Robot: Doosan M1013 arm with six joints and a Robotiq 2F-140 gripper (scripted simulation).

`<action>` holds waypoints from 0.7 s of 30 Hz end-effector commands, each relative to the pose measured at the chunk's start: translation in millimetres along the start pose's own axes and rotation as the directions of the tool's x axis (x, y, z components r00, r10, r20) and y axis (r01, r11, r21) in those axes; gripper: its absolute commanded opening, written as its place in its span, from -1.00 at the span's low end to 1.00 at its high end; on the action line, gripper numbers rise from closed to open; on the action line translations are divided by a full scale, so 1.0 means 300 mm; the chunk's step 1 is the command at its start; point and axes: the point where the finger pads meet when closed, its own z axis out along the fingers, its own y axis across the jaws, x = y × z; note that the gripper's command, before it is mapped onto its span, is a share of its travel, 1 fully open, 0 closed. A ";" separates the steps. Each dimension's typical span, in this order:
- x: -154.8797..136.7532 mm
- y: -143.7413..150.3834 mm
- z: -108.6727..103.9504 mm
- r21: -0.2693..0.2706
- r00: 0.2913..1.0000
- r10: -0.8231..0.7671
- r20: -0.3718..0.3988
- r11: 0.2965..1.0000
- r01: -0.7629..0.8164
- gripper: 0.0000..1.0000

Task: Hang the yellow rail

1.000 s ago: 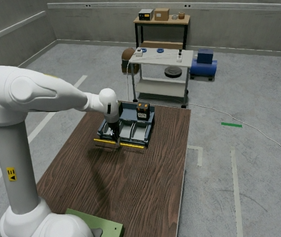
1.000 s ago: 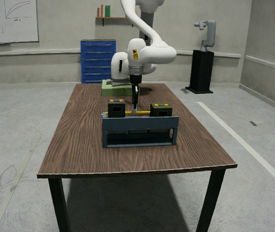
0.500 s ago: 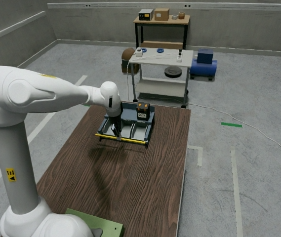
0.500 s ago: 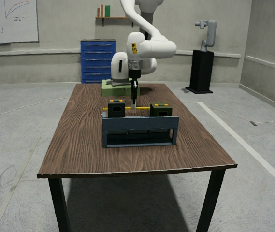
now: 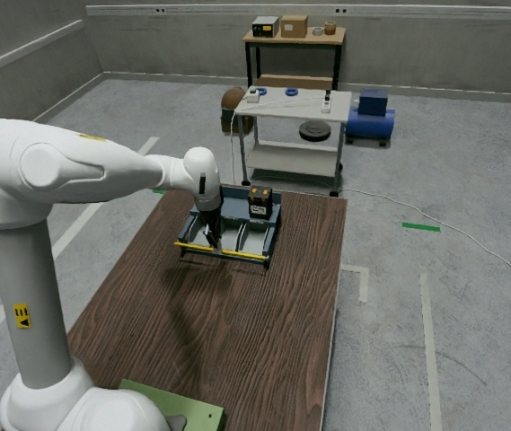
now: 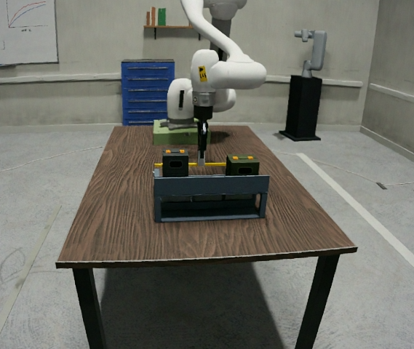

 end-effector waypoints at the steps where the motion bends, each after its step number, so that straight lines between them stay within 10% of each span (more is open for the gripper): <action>1: -0.001 0.005 -0.002 0.001 1.000 -0.004 -0.003 1.000 0.004 -0.80; 21: 0.000 0.049 0.010 0.000 1.000 -0.001 -0.001 1.000 0.001 -0.80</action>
